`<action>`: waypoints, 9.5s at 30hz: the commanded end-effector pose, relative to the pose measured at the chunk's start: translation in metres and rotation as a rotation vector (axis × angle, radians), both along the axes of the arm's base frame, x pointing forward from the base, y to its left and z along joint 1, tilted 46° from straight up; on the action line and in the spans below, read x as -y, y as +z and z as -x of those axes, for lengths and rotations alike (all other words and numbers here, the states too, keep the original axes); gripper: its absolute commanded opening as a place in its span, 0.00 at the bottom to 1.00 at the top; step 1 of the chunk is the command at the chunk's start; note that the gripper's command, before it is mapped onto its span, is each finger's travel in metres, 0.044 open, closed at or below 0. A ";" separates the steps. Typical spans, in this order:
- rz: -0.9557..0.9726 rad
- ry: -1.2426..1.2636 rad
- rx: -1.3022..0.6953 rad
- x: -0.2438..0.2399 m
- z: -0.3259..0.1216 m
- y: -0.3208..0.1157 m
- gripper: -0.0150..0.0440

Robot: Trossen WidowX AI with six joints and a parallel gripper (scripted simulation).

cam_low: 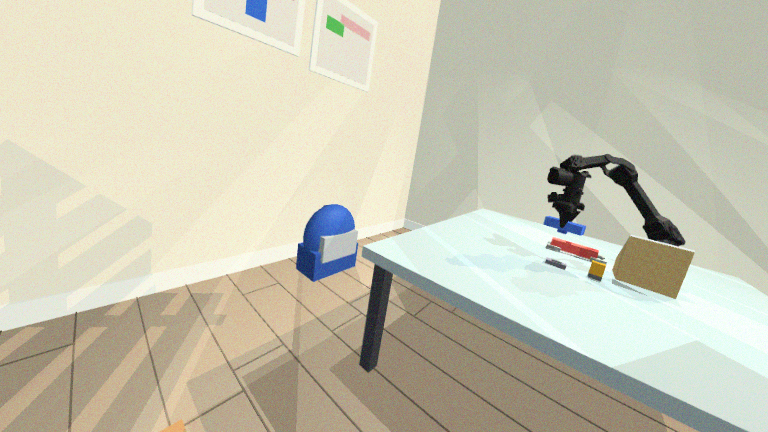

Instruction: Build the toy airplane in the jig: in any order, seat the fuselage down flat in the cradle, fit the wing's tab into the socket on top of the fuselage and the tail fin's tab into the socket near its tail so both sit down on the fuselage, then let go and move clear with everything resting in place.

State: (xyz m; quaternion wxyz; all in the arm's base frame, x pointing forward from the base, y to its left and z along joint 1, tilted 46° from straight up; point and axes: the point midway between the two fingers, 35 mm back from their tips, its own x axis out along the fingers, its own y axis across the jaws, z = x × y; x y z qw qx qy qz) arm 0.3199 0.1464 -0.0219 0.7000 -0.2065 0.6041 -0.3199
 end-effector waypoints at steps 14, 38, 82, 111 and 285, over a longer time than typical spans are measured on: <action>-0.036 -0.224 0.232 0.045 -0.011 0.040 0.25; -0.064 -0.501 0.506 0.107 -0.007 0.081 0.25; -0.067 -0.929 0.944 0.187 0.022 0.127 0.58; -0.067 -0.929 0.944 0.188 0.022 0.130 0.58; 0.029 0.167 -0.158 0.043 0.133 -0.077 1.00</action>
